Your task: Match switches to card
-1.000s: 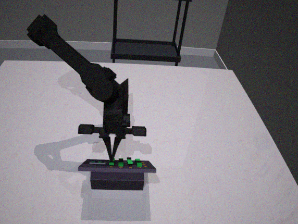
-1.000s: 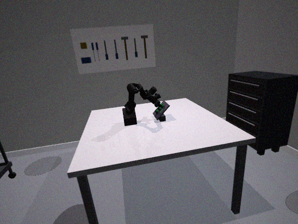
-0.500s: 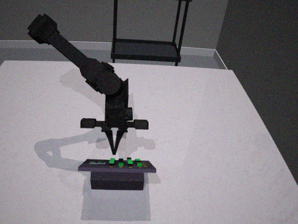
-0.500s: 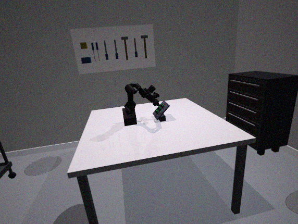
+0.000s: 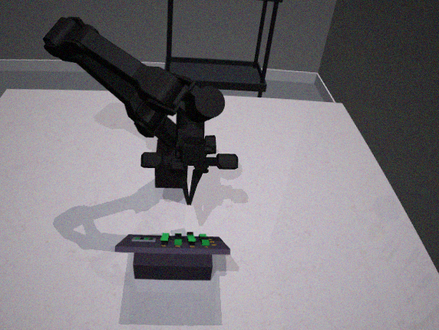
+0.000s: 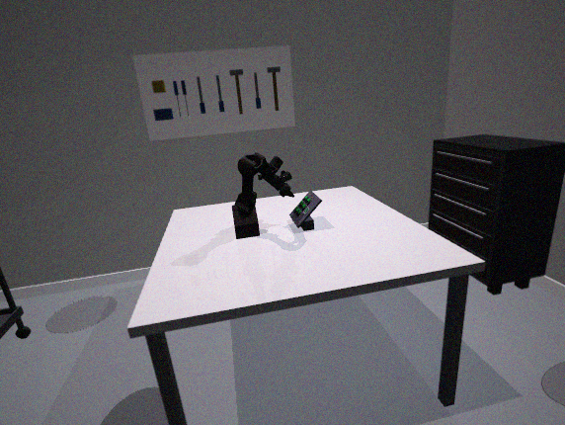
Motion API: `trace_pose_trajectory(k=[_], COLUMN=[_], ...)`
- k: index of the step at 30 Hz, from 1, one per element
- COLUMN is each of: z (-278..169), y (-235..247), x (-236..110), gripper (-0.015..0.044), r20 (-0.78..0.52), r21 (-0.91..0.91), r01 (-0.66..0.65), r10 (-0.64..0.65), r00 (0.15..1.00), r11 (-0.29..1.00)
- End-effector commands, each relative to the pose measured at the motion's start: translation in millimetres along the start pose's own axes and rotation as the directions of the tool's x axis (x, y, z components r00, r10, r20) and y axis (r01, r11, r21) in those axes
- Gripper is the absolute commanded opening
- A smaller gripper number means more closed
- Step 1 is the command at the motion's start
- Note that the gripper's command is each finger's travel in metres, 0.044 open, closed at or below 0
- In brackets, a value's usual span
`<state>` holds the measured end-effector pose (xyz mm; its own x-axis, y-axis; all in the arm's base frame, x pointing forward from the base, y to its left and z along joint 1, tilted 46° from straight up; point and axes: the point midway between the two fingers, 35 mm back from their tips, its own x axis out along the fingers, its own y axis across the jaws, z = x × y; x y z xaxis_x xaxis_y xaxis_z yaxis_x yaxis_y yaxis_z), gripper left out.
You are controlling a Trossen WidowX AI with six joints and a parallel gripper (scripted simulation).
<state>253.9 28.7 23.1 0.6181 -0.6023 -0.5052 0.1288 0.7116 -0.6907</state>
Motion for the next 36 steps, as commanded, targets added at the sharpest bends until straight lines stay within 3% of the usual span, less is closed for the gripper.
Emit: trace_pose_trajectory(k=[1, 7, 12, 36], z=[-29, -41, -40, -40], y=[23, 32, 31, 30], x=[0, 2, 34, 60], gripper=[0.0000, 0.0000, 0.0000, 0.0000], r20=[-0.003, 0.001, -0.022, -0.021], r21=[-0.015, -0.015, -0.015, -0.015], r01=[0.010, 0.014, 0.016, 0.019], r10=[-0.010, -0.014, -0.017, -0.019], r00=[1.000, 1.000, 1.000, 1.000], r11=[1.000, 1.000, 1.000, 1.000])
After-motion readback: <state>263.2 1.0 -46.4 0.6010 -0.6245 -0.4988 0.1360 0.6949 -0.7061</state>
